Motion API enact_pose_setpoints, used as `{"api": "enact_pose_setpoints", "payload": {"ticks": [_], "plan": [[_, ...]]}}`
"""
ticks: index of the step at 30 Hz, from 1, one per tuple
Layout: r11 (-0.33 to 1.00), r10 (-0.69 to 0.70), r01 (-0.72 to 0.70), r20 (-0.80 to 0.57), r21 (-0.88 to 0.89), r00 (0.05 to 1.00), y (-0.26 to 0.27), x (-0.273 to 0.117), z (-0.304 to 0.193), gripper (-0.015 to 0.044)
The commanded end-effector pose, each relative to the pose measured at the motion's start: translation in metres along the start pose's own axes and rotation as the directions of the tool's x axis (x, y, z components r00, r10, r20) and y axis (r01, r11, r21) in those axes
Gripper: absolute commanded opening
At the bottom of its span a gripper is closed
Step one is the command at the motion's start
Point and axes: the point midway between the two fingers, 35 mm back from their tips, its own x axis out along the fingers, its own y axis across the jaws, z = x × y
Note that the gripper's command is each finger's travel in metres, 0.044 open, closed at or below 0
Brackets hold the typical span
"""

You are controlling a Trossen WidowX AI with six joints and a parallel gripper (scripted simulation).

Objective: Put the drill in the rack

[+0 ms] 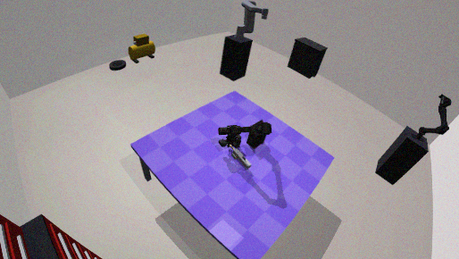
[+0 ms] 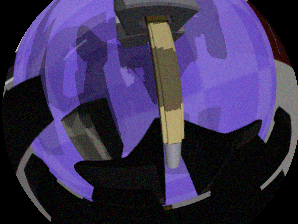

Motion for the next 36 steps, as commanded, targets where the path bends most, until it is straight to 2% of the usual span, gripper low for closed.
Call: {"api": "enact_pose_setpoints", "payload": {"ticks": [1,28,36], "plan": [[1.000,-0.001,0.001,-0.003,-0.004,1.000,-0.001,-0.001,-0.007,0.0000],[1.000,-0.002,0.002,-0.006,-0.005,1.000,-0.002,-0.003,-0.047,0.0000],[1.000,-0.002,0.002,-0.006,-0.005,1.000,0.000,-0.008,-0.044,0.0000]]}}
